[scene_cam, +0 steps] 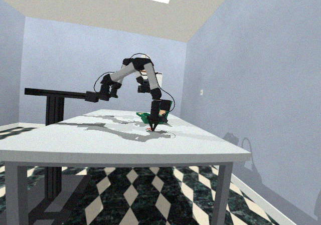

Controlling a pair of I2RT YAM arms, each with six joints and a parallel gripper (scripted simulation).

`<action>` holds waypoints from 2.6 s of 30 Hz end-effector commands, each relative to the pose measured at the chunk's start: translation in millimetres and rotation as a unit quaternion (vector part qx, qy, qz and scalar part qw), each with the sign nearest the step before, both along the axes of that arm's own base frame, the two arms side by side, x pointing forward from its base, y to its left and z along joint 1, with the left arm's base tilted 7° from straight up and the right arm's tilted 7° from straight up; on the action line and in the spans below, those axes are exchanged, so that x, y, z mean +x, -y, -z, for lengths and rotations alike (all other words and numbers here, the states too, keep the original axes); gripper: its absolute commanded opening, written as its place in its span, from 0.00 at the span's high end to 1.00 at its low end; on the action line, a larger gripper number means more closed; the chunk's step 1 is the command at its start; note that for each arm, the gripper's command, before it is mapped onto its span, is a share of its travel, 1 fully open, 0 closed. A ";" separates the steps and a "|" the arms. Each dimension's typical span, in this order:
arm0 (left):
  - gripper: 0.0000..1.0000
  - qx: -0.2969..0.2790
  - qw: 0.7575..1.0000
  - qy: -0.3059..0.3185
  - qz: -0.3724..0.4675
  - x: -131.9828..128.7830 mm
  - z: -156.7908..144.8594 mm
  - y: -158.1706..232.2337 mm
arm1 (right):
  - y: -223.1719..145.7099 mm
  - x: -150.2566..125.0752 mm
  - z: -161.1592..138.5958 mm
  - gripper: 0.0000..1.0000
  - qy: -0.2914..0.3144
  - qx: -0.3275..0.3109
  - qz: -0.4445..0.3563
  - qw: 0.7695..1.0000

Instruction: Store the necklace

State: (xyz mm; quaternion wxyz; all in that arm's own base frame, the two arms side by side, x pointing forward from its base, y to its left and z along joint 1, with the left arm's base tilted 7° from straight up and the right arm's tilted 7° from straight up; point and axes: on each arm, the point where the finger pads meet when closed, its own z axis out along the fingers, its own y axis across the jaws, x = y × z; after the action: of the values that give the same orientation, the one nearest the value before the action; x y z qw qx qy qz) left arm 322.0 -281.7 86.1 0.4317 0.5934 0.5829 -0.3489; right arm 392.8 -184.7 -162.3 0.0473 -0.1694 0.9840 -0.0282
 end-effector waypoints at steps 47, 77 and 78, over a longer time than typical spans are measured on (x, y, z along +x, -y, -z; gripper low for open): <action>0.00 0.026 0.998 0.059 -0.023 22.5 -29.8 1.9 | -4.4 -17.5 -196.8 1.00 0.030 -0.006 -0.008 1.000; 0.00 0.029 0.998 0.056 -0.029 23.7 -28.7 1.2 | -10.1 -34.2 -296.3 1.00 0.027 -0.005 -0.007 1.000; 0.00 0.032 0.998 0.051 -0.033 23.7 -27.0 1.8 | -10.1 -34.2 -296.3 1.00 0.027 -0.005 -0.007 1.000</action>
State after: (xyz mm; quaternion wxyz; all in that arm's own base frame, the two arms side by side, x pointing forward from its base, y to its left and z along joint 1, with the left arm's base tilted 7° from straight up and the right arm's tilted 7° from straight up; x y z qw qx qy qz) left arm 339.2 -278.7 92.0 0.4366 0.6036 0.5967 -0.2983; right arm 353.7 -169.2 106.6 0.0449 -0.1768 0.9830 -0.0204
